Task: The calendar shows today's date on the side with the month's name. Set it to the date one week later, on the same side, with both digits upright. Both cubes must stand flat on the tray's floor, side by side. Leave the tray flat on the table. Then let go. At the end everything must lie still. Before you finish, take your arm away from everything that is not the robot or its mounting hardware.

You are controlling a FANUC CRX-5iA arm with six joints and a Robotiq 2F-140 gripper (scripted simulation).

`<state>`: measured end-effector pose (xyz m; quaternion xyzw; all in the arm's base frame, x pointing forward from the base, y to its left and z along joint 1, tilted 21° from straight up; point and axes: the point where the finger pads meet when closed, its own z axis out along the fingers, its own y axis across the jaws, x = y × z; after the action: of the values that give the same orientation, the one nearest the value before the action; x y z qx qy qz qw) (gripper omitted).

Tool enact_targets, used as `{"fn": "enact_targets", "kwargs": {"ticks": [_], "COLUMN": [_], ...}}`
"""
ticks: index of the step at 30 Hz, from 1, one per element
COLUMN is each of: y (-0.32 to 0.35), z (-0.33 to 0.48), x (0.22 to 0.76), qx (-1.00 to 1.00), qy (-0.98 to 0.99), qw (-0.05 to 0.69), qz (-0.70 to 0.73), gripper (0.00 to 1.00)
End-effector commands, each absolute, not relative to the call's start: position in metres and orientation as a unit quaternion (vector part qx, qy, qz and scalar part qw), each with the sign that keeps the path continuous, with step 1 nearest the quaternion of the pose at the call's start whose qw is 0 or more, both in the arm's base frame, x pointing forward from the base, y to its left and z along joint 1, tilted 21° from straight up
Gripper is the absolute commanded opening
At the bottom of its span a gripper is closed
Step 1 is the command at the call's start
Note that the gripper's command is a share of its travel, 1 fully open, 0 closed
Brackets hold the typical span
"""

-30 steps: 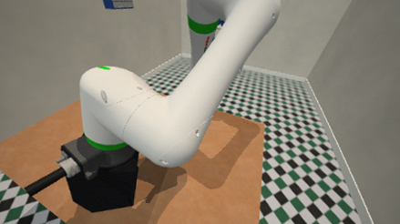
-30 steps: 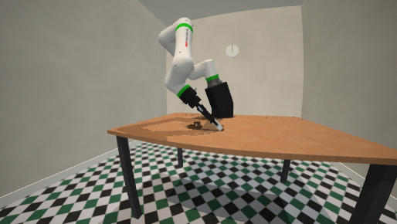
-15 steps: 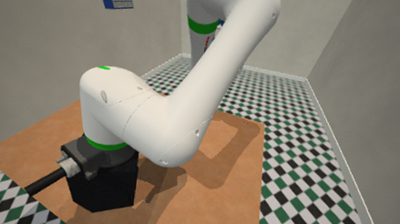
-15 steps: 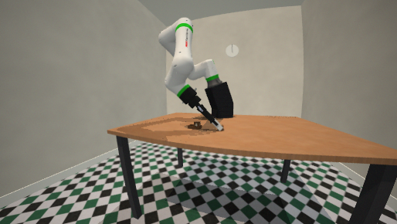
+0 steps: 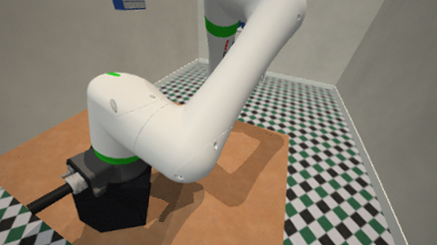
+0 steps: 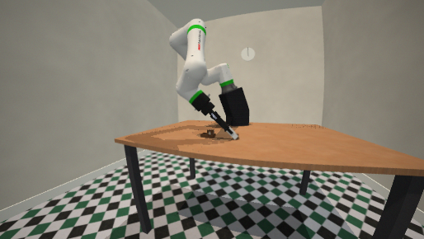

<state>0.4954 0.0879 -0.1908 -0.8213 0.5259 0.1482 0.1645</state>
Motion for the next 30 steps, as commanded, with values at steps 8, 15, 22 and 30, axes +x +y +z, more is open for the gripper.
{"fn": "enact_targets", "kwargs": {"ticks": [8, 15, 22, 30], "y": [0.0879, 0.0879, 0.0879, 0.088], "z": [-0.1907, -0.1907, -0.1907, -0.1906], "x": [0.4955, 0.4955, 0.4955, 0.4955], "qx": [-0.821, -0.821, -0.821, -0.821], "qy": [0.526, 0.526, 0.526, 0.526], "qw": [0.165, 0.165, 0.165, 0.165], "qz": [0.148, 0.148, 0.148, 0.148], "gripper": [0.27, 0.41, 0.41, 0.41]}}
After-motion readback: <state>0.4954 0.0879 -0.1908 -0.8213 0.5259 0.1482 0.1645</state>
